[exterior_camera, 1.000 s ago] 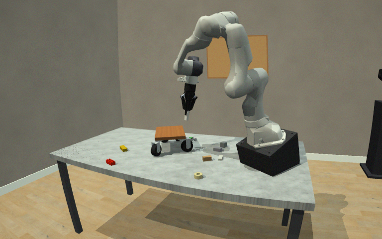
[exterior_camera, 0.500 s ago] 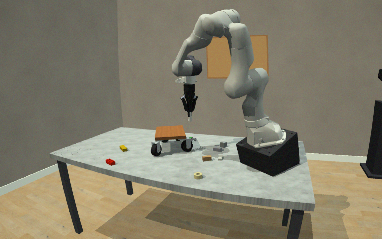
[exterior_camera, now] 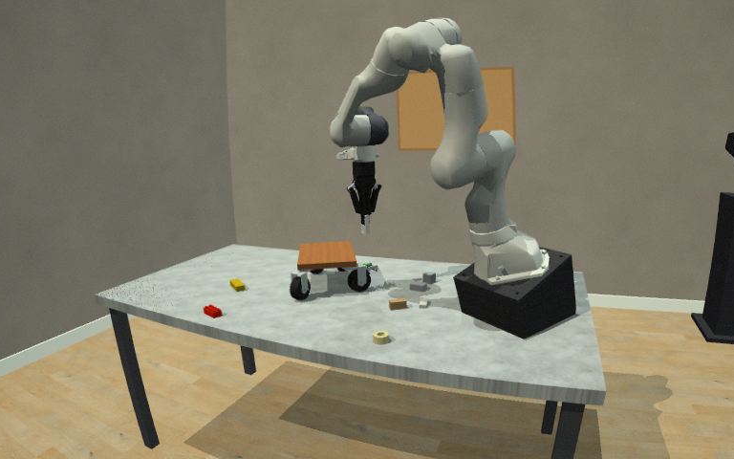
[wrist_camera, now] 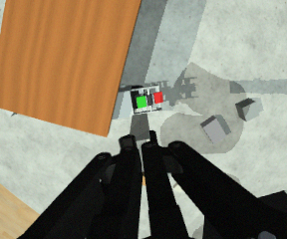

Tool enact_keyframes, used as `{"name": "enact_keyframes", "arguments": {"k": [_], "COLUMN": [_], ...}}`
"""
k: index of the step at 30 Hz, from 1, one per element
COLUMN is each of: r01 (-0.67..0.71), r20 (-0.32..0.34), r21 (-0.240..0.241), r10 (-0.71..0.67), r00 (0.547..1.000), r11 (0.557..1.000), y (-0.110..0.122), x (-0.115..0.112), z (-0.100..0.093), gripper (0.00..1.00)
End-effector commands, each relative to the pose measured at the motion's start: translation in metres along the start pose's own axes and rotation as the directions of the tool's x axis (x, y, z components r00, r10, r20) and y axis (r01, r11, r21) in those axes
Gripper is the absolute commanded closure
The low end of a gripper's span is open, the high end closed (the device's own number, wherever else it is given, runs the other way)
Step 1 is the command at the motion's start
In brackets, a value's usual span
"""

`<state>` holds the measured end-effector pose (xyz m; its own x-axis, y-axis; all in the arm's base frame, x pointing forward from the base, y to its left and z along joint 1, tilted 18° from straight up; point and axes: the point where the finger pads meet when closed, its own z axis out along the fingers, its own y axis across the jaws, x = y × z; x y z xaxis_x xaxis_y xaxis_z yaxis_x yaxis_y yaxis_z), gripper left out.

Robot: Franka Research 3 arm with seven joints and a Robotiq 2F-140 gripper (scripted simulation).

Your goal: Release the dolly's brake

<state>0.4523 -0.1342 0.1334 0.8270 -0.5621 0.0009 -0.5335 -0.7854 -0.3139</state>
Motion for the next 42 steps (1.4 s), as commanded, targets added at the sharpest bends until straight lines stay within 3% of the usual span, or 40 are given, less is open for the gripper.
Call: {"name": "enact_keyframes", "arguments": {"k": [1, 8, 14, 42], "r01": [-0.014, -0.014, -0.014, -0.014], "r20": [0.001, 0.002, 0.002, 0.002], "r21": [-0.003, -0.003, -0.005, -0.005], "r10": [0.014, 0.014, 0.014, 0.014], "r00": [1.0, 1.0, 1.0, 1.0], "r11": [1.0, 1.0, 1.0, 1.0], "y": [0.0, 0.0, 0.0, 0.0], "x": [0.0, -0.001, -0.003, -0.003], "z": [-0.001, 0.002, 0.037, 0.038], "gripper": [1.0, 1.0, 1.0, 1.0]}}
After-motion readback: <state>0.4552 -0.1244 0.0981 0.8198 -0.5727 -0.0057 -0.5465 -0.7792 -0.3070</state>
